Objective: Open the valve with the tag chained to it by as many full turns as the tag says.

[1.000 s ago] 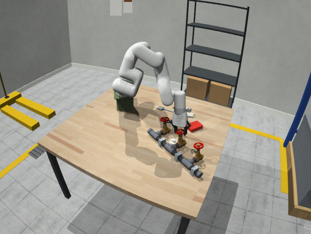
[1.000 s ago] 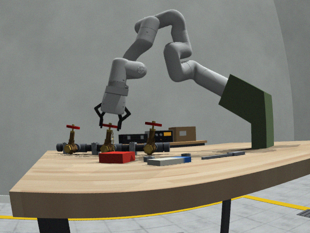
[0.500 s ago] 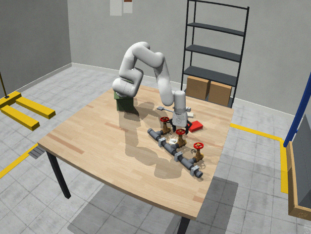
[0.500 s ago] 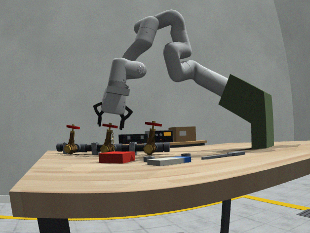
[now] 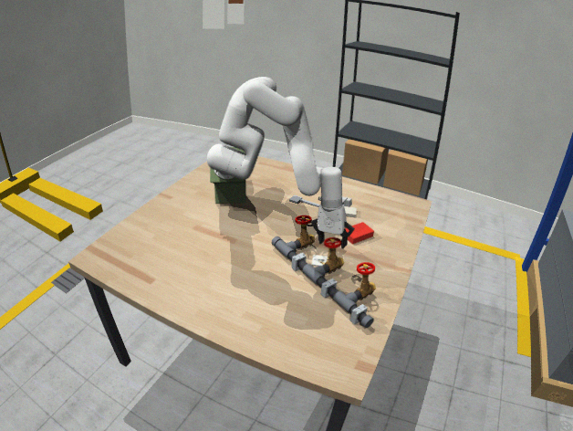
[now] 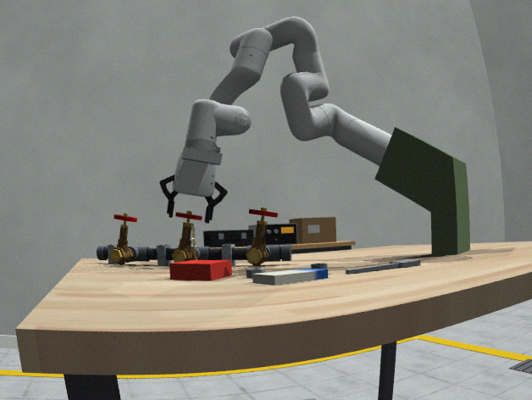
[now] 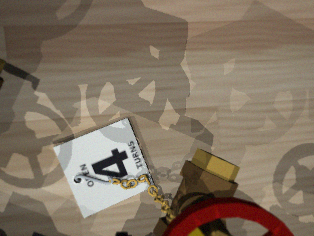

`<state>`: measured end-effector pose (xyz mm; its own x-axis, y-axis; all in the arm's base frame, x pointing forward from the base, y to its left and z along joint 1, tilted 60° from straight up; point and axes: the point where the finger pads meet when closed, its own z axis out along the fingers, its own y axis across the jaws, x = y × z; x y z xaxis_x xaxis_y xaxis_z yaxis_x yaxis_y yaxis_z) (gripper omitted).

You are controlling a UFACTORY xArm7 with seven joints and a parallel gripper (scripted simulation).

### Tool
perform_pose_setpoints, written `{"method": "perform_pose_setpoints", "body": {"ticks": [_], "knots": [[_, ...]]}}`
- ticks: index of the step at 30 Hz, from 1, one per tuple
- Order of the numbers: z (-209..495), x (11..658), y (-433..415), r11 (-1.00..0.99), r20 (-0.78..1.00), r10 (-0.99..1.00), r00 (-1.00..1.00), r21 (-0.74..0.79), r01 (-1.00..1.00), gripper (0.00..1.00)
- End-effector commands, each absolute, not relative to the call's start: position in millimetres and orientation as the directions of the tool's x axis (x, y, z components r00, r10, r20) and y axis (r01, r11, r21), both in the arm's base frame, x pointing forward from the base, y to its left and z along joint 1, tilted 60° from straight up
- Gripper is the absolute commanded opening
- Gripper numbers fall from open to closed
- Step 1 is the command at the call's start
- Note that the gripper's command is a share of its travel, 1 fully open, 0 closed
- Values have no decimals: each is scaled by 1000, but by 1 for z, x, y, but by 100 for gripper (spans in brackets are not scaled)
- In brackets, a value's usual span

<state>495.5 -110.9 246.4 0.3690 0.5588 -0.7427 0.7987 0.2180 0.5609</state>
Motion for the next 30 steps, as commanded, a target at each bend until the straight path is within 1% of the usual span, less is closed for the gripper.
{"method": "perform_pose_setpoints", "body": {"ticks": [1, 9, 14, 21, 24, 26, 27, 30], "knots": [[247, 497, -109, 221, -742, 560, 368, 562, 797, 100], [247, 497, -109, 196, -717, 569, 403, 594, 780, 100], [247, 497, -109, 112, -623, 592, 512, 692, 713, 100], [247, 497, -109, -110, -331, 593, 735, 870, 480, 100], [247, 497, -109, -197, -200, 572, 795, 908, 370, 100], [247, 497, -109, -197, -200, 572, 795, 908, 370, 100], [247, 497, -109, -276, -69, 538, 840, 927, 253, 100], [247, 497, -109, -333, 27, 510, 860, 928, 169, 100]]}}
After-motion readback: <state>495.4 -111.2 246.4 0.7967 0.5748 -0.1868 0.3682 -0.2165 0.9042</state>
